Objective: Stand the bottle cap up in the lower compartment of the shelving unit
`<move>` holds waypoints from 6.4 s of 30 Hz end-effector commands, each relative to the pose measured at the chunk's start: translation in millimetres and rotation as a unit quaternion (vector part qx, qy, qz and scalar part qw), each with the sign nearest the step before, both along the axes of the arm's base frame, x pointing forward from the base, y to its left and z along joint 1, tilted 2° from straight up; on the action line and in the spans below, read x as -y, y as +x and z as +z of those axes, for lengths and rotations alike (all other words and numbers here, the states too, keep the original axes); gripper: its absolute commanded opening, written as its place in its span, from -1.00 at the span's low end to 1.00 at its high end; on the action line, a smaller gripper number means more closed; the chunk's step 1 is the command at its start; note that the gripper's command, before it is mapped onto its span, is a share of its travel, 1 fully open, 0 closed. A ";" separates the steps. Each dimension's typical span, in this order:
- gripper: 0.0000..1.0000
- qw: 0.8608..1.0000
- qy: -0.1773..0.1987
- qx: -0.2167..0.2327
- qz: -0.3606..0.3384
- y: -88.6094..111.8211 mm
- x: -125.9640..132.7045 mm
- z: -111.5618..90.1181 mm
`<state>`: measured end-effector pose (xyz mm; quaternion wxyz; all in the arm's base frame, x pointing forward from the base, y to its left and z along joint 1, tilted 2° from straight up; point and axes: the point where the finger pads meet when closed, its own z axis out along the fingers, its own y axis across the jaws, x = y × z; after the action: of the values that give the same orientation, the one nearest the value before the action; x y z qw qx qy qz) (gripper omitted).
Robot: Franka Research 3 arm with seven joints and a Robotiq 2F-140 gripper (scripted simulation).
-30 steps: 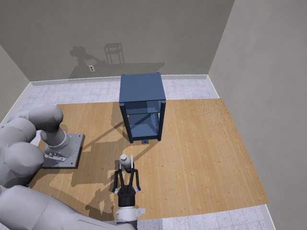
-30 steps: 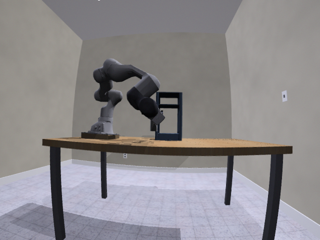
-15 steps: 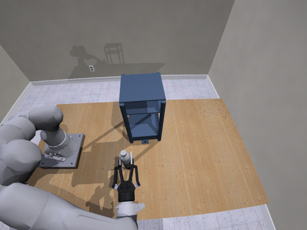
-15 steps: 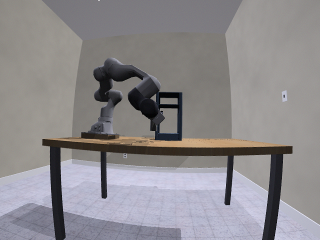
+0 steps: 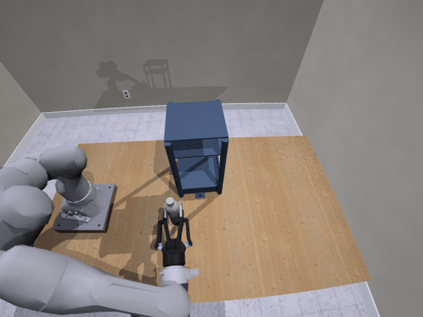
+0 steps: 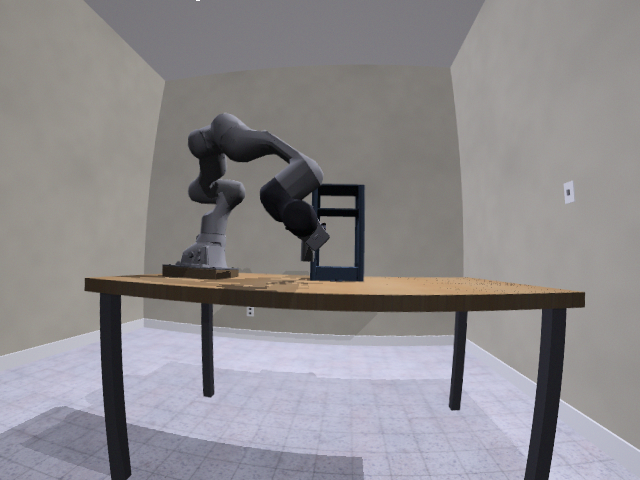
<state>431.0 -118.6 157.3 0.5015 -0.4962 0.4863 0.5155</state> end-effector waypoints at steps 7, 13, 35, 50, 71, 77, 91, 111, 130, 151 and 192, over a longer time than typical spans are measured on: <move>-1.00 1.000 -0.004 0.010 -0.007 4.5 -21.3 0.2; -1.00 1.000 -0.004 0.010 -0.007 4.4 -38.4 0.7; -1.00 1.000 -0.004 0.010 -0.007 4.1 -63.9 1.4; -1.00 1.000 -0.004 0.010 -0.007 7.7 -64.1 1.4; -1.00 1.000 -0.004 0.010 -0.007 48.5 -64.5 2.1; -1.00 1.000 -0.004 0.010 -0.007 63.9 -64.6 2.4; -1.00 1.000 -0.004 0.010 -0.007 94.7 -64.9 2.9; -1.00 1.000 -0.004 0.010 -0.007 109.2 -65.0 3.1; -1.00 1.000 -0.004 0.010 -0.007 109.2 -70.0 3.2; -1.00 1.000 -0.004 0.010 -0.007 108.9 -102.2 4.1; -1.00 1.000 -0.004 0.010 -0.007 107.9 -199.1 6.7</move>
<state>535.5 77.5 163.5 0.5037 -0.4975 0.4868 0.5118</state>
